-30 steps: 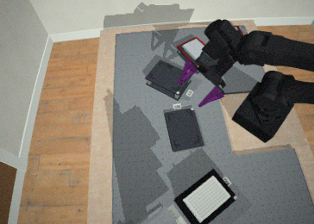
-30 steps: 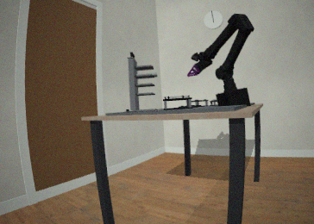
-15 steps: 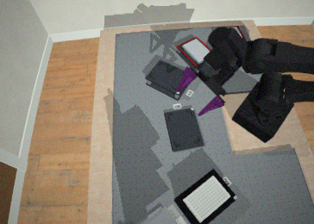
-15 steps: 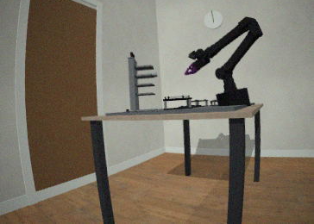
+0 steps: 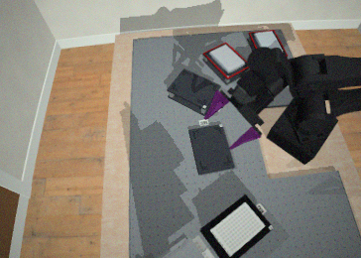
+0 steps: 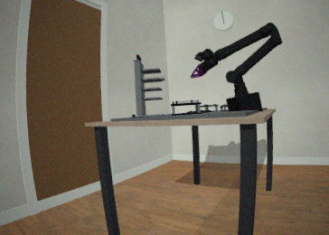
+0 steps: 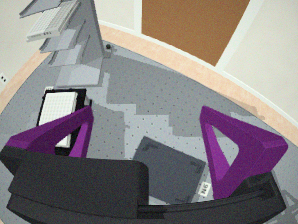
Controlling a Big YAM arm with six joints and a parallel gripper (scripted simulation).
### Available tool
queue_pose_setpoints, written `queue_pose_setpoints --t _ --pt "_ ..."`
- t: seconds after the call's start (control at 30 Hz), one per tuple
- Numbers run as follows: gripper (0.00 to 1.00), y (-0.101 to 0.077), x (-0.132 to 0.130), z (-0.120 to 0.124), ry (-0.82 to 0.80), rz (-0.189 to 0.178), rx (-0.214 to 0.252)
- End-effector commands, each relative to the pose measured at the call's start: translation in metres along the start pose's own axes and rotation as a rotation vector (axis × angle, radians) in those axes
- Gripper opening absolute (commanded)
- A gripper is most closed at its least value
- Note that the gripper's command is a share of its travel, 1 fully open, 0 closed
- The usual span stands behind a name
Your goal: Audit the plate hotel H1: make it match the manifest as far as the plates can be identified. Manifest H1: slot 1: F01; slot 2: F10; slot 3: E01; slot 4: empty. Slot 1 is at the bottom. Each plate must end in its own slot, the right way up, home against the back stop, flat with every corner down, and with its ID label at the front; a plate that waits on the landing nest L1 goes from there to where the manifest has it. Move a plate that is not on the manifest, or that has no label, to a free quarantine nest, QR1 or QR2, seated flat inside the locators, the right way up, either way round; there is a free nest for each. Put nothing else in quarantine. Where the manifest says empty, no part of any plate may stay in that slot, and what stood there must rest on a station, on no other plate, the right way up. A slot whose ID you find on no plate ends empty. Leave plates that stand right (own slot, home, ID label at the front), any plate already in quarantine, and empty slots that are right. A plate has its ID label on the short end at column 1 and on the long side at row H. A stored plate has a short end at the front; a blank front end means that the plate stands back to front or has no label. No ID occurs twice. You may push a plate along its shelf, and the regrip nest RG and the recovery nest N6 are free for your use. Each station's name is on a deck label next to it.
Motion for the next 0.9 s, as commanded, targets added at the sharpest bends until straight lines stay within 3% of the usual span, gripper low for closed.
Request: queue_pose_setpoints --t 0.0,0.63,0.8,0.87 --pt "1.0 0.003 0.015 -0.008 0.009 -0.031 -0.03" --pt "1.0 0.02 0.07 -0.011 0.024 -0.038 -0.038" --pt "1.0 0.026 0.085 -0.007 0.031 -0.037 -0.021" --pt "1.0 0.026 0.094 -0.016 0.031 -0.04 -0.037"
Point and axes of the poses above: the point where the finger pads meet when closed, its own y axis out along the fingers, its own x axis across the jaws, z = x × y, the point moved 5 cm from there along -y, back along the fingers, and after that the axes turned 11 degrees about y, right-handed, at the moved point
